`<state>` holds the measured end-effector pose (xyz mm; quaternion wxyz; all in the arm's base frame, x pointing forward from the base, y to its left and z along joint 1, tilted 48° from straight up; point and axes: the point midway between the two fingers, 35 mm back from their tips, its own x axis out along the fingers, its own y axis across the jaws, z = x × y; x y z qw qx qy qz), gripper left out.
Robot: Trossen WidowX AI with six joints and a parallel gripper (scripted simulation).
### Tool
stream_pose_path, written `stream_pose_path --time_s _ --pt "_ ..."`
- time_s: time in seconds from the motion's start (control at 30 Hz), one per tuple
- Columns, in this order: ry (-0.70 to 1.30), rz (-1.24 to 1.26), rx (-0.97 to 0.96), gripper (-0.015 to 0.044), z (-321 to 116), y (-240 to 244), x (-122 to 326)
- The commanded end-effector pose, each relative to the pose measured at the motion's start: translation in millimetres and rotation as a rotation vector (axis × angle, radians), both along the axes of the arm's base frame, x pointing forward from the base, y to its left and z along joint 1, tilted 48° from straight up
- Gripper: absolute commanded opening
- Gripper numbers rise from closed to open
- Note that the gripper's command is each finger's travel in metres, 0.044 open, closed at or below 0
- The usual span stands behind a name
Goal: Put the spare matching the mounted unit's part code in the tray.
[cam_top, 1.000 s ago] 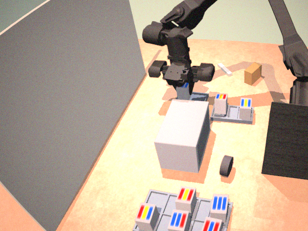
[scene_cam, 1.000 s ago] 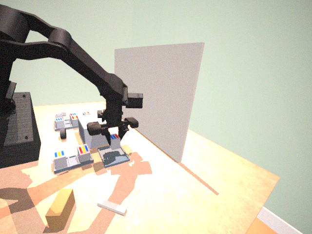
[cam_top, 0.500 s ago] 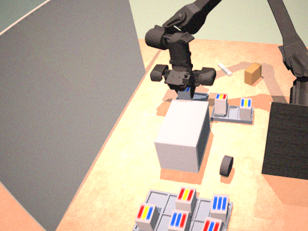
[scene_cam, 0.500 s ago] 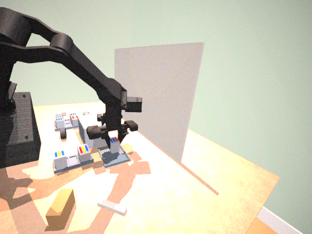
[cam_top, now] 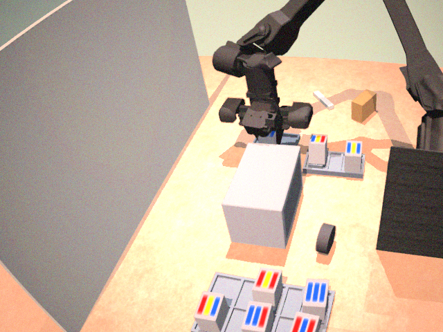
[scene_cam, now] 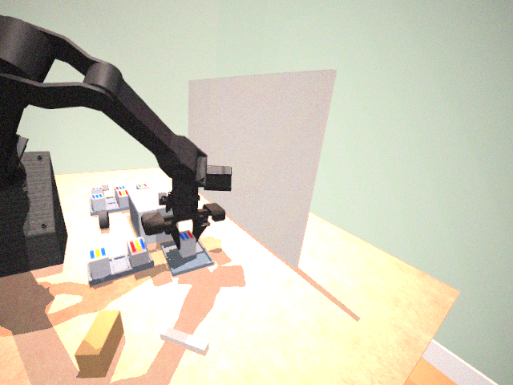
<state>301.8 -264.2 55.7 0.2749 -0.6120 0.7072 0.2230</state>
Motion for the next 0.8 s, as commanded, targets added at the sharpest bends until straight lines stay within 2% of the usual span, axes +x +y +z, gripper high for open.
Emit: stream_pose_path --time_s 0.0,0.47,0.77 --pt "-0.001 0.001 0.000 0.0079 1 1 1" --pt "-0.001 0.001 0.000 0.0440 1 1 1" --pt "0.001 0.006 0.008 0.0440 70 81 11"
